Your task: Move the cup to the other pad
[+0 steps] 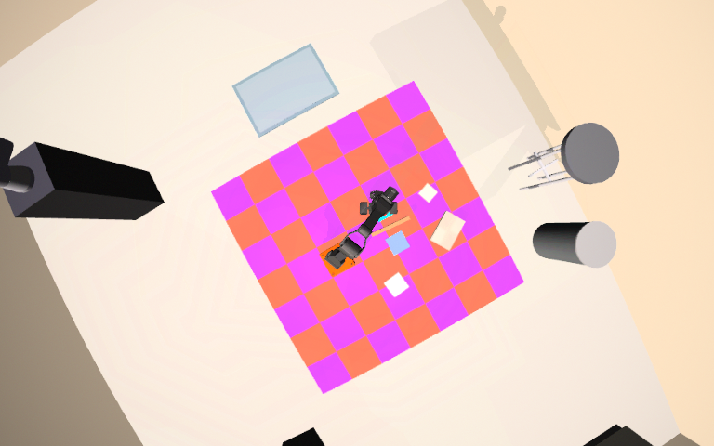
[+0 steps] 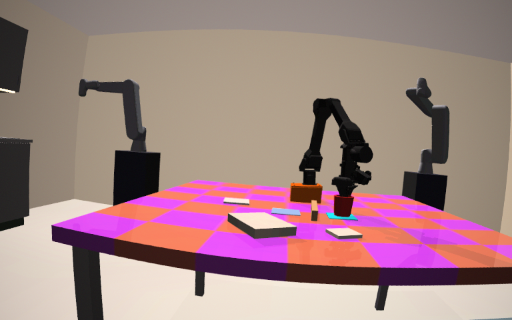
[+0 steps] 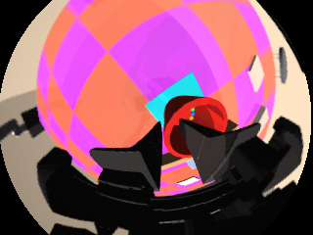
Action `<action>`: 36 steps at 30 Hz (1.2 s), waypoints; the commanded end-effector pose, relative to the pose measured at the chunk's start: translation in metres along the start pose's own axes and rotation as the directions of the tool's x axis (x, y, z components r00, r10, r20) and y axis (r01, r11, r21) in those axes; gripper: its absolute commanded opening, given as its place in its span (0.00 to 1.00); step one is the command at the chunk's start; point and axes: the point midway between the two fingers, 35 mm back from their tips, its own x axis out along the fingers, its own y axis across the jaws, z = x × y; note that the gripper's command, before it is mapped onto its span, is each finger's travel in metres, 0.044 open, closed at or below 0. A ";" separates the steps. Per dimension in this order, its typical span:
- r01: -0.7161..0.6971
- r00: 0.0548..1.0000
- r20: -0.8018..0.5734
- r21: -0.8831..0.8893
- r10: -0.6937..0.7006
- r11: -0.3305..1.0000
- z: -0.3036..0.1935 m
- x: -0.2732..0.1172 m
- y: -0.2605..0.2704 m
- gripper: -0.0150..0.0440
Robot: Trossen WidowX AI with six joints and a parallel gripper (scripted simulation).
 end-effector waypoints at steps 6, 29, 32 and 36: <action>0.000 1.000 0.001 0.001 0.000 1.000 0.001 -0.010 -0.001 0.47; -0.001 1.000 0.003 0.005 0.001 1.000 -0.003 -0.053 0.001 0.47; -0.001 1.000 0.003 0.005 0.001 1.000 -0.003 -0.053 0.001 0.47; -0.004 1.000 -0.004 -0.001 0.004 1.000 -0.003 -0.049 0.001 0.65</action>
